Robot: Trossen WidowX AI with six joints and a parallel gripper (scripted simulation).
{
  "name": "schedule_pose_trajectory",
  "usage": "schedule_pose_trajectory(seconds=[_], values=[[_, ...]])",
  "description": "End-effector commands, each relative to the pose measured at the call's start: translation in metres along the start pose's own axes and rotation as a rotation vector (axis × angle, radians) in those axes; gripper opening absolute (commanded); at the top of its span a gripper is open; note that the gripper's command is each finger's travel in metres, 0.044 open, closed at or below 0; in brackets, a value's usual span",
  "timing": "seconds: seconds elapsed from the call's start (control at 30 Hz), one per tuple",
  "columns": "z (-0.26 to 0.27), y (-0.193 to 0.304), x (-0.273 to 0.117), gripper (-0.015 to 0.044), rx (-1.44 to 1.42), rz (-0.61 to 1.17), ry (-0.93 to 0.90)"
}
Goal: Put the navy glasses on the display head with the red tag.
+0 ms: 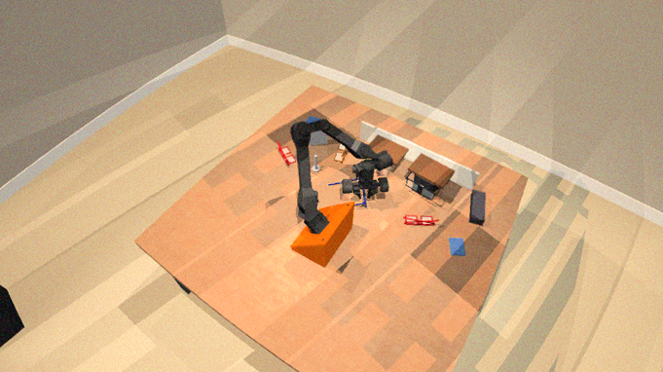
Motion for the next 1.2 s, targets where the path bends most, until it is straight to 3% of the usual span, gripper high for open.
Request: schedule_pose_trajectory(seconds=[0.0,0.23,0.3,0.73,0.97,1.17], values=[[0.003,0.002,0.009,0.014,0.01,0.001,-0.011],[0.004,0.002,0.012,0.014,0.01,0.001,-0.012],[0.001,0.001,0.009,0.0087,0.001,0.002,-0.005],[0.001,0.001,0.009,0.0001,0.001,0.002,-0.005],[0.0,0.001,0.003,0.0,0.002,0.002,-0.004],[-0.003,0.0,-0.034,0.0,0.006,0.005,-0.001]])
Point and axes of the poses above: the point midway between the two fingers, 35 mm back from their tips, its own x axis out along the fingers, its own z axis across the jaws, y = z × x, the point moved 1 cm from there along -x, back along the fingers, and after that the axes turned 1 degree about -x, right-handed, at the moved point
